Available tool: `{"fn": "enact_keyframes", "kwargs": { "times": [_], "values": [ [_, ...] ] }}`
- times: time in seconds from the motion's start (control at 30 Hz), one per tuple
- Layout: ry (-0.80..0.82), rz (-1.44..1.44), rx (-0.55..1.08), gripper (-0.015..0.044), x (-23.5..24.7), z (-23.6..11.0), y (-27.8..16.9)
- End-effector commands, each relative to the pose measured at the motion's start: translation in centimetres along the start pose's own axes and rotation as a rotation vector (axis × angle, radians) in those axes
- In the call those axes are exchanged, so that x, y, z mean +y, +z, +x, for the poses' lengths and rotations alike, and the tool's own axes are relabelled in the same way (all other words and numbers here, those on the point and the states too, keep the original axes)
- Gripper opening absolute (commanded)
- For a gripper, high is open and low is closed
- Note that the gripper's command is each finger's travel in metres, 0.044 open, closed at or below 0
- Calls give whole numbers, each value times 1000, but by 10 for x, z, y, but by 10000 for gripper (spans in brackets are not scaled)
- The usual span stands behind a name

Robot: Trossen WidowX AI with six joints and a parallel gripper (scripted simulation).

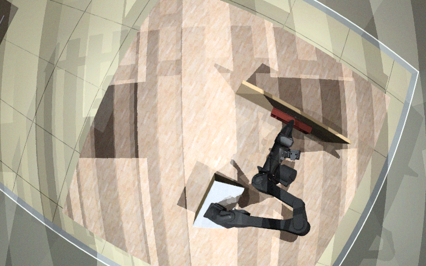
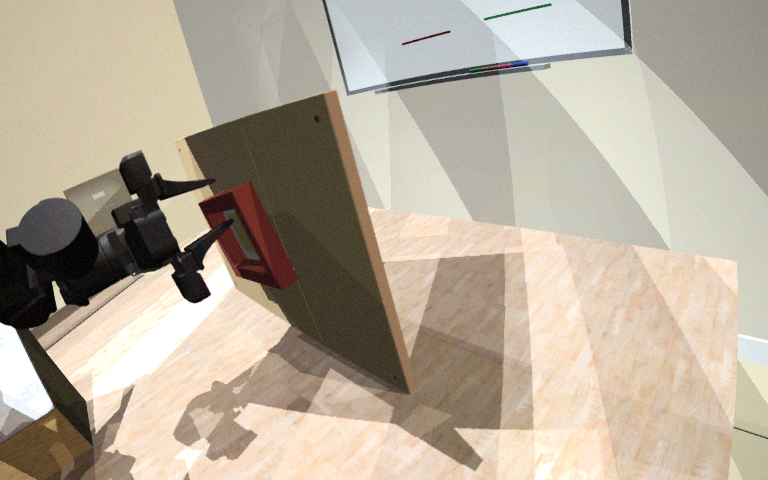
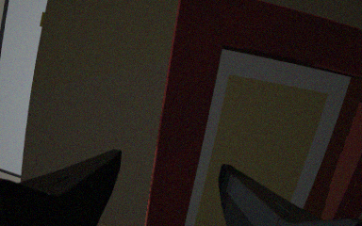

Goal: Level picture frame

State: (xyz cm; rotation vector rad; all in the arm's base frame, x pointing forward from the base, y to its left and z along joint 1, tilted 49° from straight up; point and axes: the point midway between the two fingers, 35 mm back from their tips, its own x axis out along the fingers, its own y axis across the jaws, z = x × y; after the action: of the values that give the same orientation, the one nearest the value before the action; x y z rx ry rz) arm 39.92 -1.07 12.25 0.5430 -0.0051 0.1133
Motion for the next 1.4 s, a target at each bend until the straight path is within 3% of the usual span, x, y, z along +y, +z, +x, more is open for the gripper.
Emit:
{"fn": "enact_keyframes", "kwargs": {
  "times": [0.0,0.63,0.87,1.13,1.37],
  "values": [
    [-4,8,1,260,-1,0,-1],
    [-4,8,1,260,-1,0,-1],
    [-4,8,1,76,-1,0,-1],
    [-4,8,1,3,-1,0,-1],
    [-4,8,1,0,-1,0,-1]
  ]
}}
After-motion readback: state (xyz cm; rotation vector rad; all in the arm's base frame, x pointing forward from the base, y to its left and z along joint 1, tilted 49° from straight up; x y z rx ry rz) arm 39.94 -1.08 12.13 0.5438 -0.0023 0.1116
